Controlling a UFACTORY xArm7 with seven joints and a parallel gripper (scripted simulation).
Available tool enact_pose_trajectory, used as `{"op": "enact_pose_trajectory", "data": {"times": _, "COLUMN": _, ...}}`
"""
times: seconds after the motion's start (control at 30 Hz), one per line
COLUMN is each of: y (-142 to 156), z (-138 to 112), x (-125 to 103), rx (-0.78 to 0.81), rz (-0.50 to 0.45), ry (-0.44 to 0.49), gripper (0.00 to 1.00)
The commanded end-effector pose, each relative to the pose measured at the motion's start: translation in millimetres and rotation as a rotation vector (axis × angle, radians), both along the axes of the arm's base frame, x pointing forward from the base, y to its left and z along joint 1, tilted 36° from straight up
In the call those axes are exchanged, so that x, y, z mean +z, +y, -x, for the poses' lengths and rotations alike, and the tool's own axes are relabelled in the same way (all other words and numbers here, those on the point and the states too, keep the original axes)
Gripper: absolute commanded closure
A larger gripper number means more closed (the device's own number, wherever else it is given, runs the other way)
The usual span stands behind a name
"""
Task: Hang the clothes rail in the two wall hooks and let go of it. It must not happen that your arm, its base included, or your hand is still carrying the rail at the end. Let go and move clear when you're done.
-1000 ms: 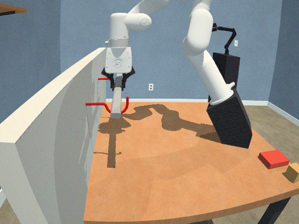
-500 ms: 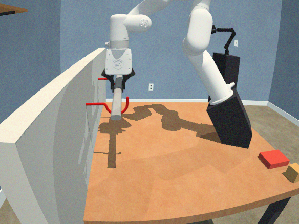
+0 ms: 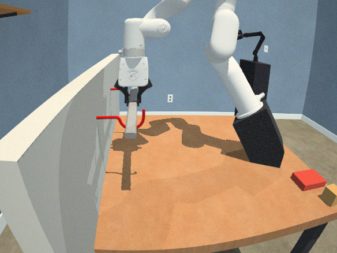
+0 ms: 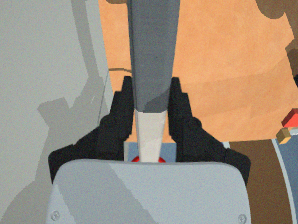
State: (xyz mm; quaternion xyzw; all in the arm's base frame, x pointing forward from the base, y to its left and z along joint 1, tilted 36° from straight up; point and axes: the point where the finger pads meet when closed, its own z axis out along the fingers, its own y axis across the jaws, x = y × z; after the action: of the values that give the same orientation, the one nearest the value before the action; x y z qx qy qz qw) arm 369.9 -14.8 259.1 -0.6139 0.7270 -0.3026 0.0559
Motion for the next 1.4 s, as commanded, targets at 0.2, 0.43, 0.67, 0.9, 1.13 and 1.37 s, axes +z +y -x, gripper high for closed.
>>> {"op": "enact_pose_trajectory", "data": {"times": 0.2, "y": 0.7, "z": -0.9, "x": 1.7, "rx": 0.002, "rz": 0.0, "ry": -0.004, "gripper": 1.0}}
{"op": "enact_pose_trajectory", "data": {"times": 0.43, "y": 0.7, "z": -0.9, "x": 1.7, "rx": 0.002, "rz": 0.0, "ry": -0.004, "gripper": 1.0}}
{"op": "enact_pose_trajectory", "data": {"times": 0.67, "y": 0.7, "z": -0.9, "x": 1.6, "rx": 0.002, "rz": 0.0, "ry": -0.004, "gripper": 1.0}}
{"op": "enact_pose_trajectory", "data": {"times": 0.9, "y": -0.6, "z": -2.4, "x": -1.1, "rx": 0.002, "rz": 0.0, "ry": -0.004, "gripper": 0.19}}
{"op": "enact_pose_trajectory", "data": {"times": 1.13, "y": -1.6, "z": -3.7, "x": -3.4, "rx": 0.002, "rz": 0.0, "ry": -0.004, "gripper": 0.19}}
{"op": "enact_pose_trajectory", "data": {"times": 1.37, "y": -1.6, "z": -3.7, "x": -3.5, "rx": 0.002, "rz": 0.0, "ry": -0.004, "gripper": 0.19}}
